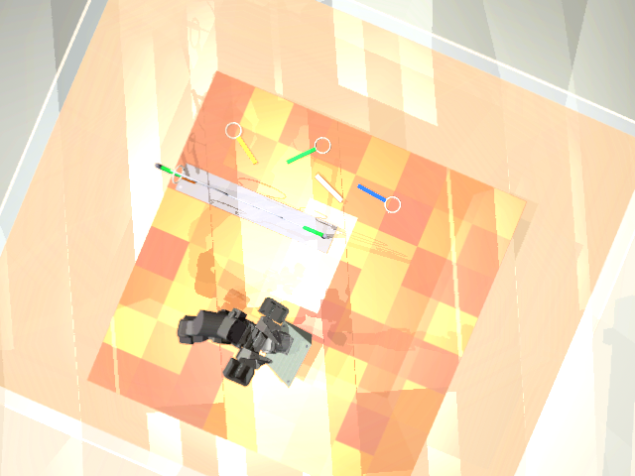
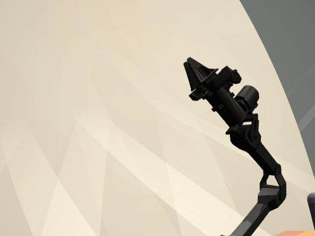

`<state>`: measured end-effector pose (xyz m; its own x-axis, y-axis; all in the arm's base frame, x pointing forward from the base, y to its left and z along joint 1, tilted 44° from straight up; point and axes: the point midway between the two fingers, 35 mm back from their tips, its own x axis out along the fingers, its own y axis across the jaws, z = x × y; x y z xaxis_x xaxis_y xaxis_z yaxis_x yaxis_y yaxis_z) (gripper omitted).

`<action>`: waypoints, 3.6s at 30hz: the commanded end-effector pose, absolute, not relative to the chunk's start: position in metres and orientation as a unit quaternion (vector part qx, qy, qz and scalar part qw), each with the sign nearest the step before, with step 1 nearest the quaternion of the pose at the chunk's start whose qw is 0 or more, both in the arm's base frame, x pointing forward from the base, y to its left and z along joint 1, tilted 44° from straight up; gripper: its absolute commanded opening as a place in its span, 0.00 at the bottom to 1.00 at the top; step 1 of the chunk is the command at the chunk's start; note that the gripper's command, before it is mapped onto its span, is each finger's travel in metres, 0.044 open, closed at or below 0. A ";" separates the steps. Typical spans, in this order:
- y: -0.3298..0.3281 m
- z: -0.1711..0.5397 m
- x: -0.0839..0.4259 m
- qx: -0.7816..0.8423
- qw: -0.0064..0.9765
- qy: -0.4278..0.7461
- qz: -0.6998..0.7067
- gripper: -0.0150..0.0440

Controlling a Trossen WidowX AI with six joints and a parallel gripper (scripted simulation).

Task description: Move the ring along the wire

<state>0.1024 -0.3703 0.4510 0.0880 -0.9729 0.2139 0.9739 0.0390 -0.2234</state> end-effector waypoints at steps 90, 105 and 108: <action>0.273 0.473 0.333 0.449 0.888 -0.096 0.021 0.53; 0.338 0.408 0.308 0.389 0.920 -0.049 -0.023 0.53; 0.319 0.427 0.328 0.388 0.920 -0.051 -0.023 0.53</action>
